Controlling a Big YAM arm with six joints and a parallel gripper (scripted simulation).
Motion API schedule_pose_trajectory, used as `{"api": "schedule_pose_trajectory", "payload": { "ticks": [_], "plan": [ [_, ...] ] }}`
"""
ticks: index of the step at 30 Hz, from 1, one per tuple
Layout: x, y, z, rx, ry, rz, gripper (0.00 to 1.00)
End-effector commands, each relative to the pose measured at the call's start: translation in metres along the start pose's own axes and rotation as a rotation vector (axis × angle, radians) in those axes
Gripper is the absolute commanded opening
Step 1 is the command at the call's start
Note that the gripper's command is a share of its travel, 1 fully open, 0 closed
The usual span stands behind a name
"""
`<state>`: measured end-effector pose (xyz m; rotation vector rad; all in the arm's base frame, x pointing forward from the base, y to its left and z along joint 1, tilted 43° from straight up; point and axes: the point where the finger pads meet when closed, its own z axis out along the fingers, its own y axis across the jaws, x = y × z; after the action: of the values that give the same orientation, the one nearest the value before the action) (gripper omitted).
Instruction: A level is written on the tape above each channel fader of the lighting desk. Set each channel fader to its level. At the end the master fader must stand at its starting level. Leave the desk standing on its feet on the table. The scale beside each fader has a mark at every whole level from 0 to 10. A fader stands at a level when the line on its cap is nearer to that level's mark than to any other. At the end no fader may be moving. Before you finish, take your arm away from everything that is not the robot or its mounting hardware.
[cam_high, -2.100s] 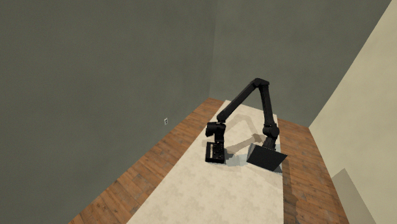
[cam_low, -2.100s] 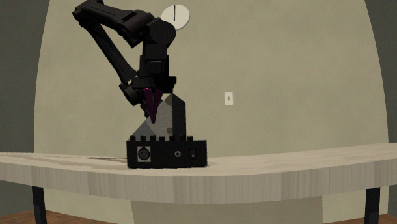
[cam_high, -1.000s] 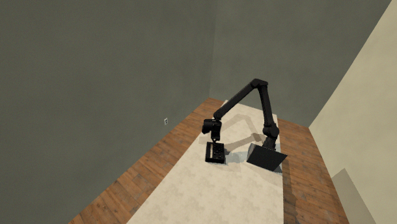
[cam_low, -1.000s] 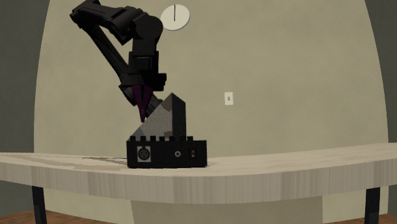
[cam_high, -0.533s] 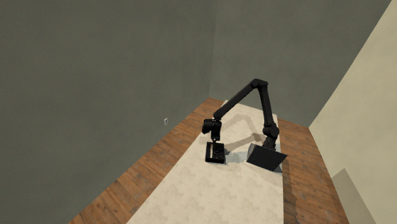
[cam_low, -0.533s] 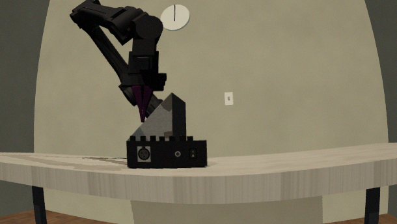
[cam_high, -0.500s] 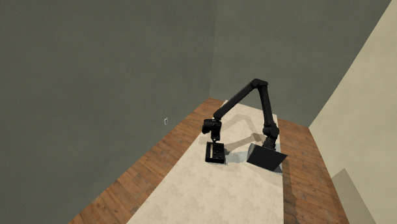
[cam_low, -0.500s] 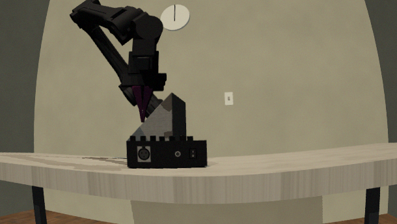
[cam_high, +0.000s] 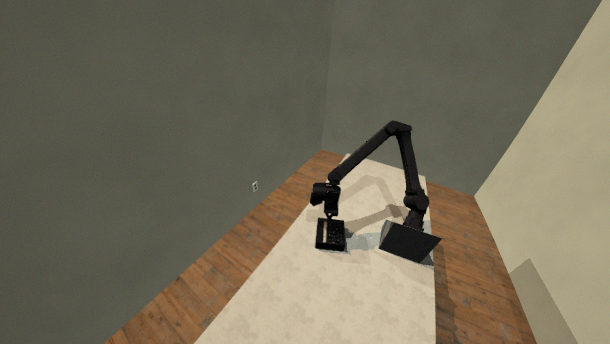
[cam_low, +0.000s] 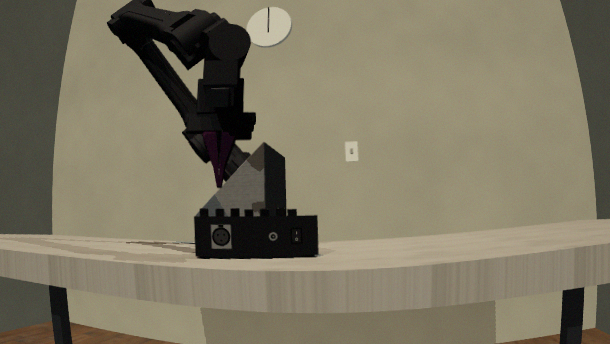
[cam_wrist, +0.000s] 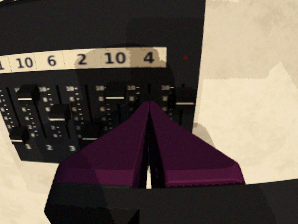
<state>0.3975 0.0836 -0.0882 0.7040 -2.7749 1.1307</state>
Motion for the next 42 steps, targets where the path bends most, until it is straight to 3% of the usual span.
{"api": "schedule_pose_trajectory", "payload": {
  "ticks": [1,12,25,28,29,33,38,42],
  "plan": [
    [-0.019,-0.009,-0.015,-0.002,-0.032,0.016,0.0],
    [-0.017,-0.004,-0.01,0.0,-0.023,0.002,0.0],
    [-0.005,-0.004,0.01,-0.002,-0.003,0.002,0.0],
    [-0.004,-0.005,0.01,-0.002,-0.005,0.004,0.0],
    [-0.007,0.002,0.0,0.004,-0.031,-0.011,0.0],
    [-0.003,0.0,0.016,0.0,0.0,-0.007,0.0],
    [-0.005,-0.002,0.013,0.001,-0.015,-0.003,0.0],
    [-0.003,-0.001,0.023,-0.001,0.002,-0.005,0.0]
  ]
}}
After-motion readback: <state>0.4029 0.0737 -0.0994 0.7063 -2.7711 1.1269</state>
